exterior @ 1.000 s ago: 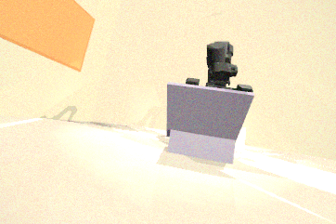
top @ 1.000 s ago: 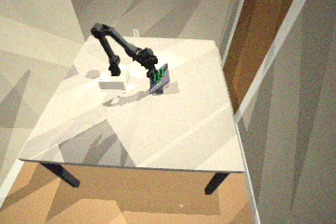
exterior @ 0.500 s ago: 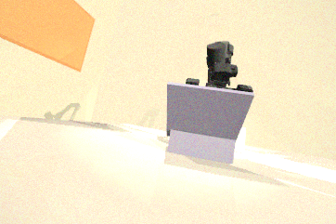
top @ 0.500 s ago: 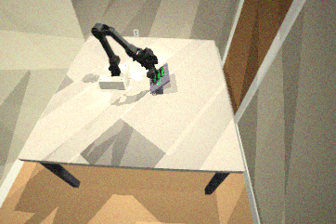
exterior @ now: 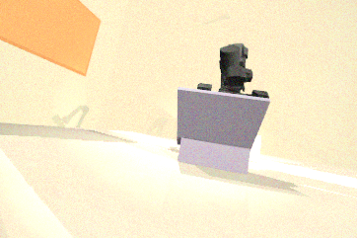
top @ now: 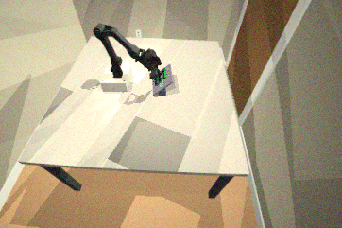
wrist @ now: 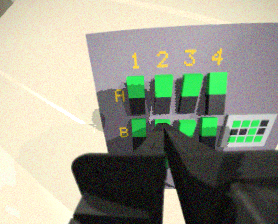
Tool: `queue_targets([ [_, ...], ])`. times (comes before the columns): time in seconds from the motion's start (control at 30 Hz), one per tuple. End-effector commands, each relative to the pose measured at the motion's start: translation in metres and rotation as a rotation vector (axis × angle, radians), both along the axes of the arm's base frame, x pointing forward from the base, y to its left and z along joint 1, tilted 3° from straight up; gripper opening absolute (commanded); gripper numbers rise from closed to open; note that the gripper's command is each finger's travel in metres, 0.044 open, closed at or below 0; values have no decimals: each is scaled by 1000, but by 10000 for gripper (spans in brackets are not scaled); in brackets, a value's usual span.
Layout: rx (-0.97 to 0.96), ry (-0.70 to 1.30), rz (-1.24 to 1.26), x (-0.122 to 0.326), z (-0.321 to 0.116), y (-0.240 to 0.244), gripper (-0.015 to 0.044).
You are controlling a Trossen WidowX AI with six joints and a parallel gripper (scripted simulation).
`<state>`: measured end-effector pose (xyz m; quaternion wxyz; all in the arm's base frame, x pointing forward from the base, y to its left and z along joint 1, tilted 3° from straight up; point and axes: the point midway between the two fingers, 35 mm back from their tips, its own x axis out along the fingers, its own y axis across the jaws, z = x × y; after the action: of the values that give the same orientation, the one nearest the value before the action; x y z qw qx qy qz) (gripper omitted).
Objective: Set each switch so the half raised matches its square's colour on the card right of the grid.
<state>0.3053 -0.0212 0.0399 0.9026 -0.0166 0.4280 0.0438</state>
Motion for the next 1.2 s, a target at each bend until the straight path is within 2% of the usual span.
queue_targets([
  [0.0,-1,6,-6,0,-2,-1,0],
  [0.43,-1,6,-6,1,-3,0,0],
  [0.8,1,-17,-6,-42,46,-5,0],
  [0.9,1,-17,-6,-48,41,-6,0],
  [1.07,1,-14,-6,-86,9,-8,0],
  [1.17,1,-14,-6,-87,8,-8,0],
])
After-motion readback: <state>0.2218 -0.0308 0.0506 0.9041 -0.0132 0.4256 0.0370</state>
